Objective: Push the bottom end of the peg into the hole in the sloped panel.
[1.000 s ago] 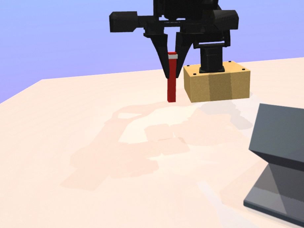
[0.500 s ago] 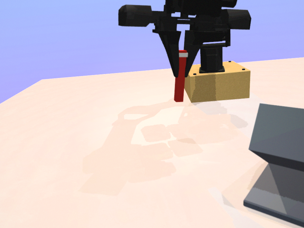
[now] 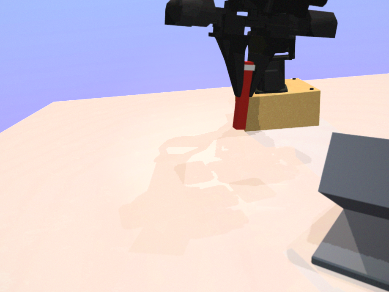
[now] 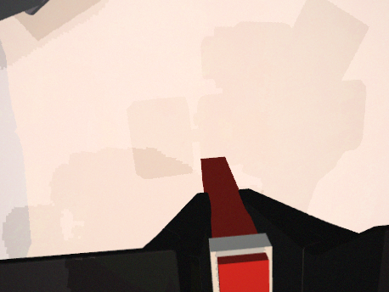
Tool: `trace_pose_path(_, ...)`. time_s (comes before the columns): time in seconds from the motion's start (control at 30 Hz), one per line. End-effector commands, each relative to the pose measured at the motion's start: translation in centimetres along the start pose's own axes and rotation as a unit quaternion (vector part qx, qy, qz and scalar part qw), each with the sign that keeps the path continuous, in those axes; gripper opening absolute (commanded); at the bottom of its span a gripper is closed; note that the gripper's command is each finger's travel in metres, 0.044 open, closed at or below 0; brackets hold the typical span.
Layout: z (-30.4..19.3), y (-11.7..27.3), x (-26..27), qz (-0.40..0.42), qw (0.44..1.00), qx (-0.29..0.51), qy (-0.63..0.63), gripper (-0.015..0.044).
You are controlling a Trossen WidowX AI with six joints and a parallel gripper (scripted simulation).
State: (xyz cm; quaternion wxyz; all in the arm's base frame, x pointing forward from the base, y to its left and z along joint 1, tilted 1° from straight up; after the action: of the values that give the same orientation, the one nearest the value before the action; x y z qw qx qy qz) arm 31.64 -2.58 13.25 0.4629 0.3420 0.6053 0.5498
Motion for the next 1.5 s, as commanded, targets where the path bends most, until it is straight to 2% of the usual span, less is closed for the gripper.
trace_pose_path(0.0,0.3,0.2,0.3,-0.008,1.0,-0.003,0.005,0.0)
trace_pose_path(1.47,3.3,2.1,5.1,-0.07,0.992,-0.034,0.097,0.0)
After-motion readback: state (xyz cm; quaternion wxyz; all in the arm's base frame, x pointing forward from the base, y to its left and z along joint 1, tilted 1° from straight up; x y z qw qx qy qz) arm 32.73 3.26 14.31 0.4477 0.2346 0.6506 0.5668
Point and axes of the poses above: the point midway between the two fingers, 35 mm back from their tips, its own y axis back along the fingers, its own x axis across the jaws, z = x × y, the point moved 3 cm from there along y, back along the fingers, and after that the axes turned 7 degrees about -y, right-handed, at the moved point
